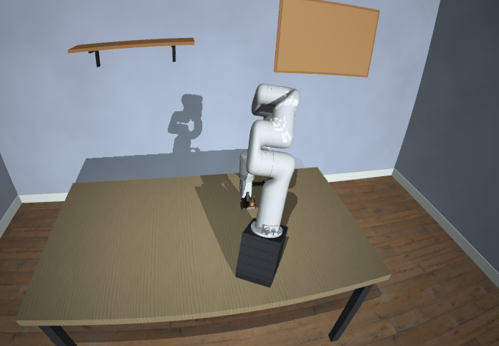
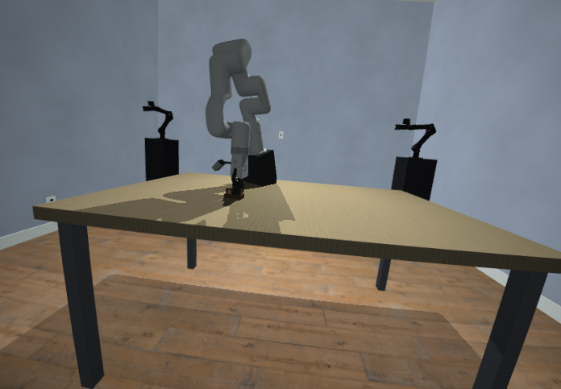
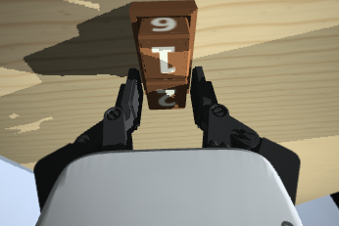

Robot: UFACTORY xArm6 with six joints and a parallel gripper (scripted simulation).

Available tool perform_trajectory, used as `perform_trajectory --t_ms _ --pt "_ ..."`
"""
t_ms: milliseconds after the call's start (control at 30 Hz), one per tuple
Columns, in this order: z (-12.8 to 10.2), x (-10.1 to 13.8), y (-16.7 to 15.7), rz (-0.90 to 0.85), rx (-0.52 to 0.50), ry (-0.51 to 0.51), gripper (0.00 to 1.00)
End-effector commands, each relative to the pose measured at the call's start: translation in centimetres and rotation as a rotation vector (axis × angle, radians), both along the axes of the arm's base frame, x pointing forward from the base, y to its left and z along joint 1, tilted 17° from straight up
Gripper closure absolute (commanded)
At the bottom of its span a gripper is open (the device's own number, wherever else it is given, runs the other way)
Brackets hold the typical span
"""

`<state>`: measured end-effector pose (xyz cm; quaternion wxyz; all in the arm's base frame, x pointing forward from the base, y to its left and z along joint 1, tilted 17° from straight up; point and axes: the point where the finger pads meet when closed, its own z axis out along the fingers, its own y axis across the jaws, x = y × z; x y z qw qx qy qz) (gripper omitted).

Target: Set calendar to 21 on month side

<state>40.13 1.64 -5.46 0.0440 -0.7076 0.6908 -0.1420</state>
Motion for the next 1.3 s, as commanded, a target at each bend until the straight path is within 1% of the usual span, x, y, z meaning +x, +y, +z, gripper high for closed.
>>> perform_trajectory --t_ms 0,833,867,1267 --pt "0.08 0.08 0.02 0.000 0.000 -0.002 0.51" --pt "0.08 0.08 0.02 0.000 0.000 -0.002 0.51" --pt "0.08 0.08 0.02 0.000 0.000 -0.002 0.71" --pt "0.08 0.08 0.02 0.000 0.000 -0.002 0.71"
